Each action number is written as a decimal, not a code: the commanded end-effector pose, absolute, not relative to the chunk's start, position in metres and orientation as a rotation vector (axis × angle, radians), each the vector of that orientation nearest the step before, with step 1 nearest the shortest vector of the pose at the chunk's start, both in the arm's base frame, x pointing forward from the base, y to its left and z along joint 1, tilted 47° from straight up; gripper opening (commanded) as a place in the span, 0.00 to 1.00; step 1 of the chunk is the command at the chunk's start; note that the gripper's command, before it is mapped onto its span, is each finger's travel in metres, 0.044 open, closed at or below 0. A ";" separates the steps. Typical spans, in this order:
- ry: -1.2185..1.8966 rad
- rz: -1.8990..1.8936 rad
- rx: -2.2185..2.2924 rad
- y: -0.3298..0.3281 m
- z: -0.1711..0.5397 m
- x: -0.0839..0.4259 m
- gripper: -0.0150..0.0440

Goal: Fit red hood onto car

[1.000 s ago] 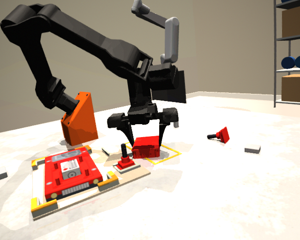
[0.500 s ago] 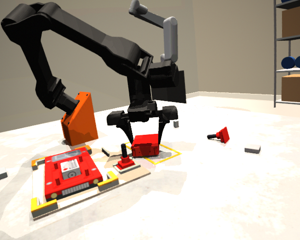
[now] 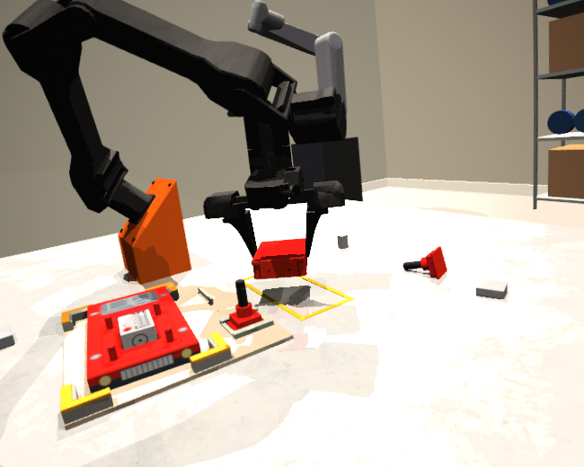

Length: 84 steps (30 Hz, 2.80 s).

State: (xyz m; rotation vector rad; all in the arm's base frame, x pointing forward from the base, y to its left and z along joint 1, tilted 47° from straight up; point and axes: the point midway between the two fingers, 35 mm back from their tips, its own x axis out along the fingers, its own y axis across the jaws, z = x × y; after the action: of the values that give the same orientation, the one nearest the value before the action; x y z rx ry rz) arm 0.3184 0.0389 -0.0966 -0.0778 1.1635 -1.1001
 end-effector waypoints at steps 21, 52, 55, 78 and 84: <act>1.158 -1.096 -0.058 0.079 -0.057 0.322 0.25; 1.323 -0.902 -0.293 0.003 0.025 0.341 0.25; 1.338 -0.882 -0.318 -0.006 0.034 0.341 0.25; 1.435 -0.753 -0.500 -0.066 0.094 0.328 0.25; 1.435 -0.753 -0.500 -0.072 0.085 0.329 0.25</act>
State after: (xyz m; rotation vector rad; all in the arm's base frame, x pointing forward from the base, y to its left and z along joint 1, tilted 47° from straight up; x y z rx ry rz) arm 0.3291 -0.0662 0.0875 -0.4932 1.4366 -0.7524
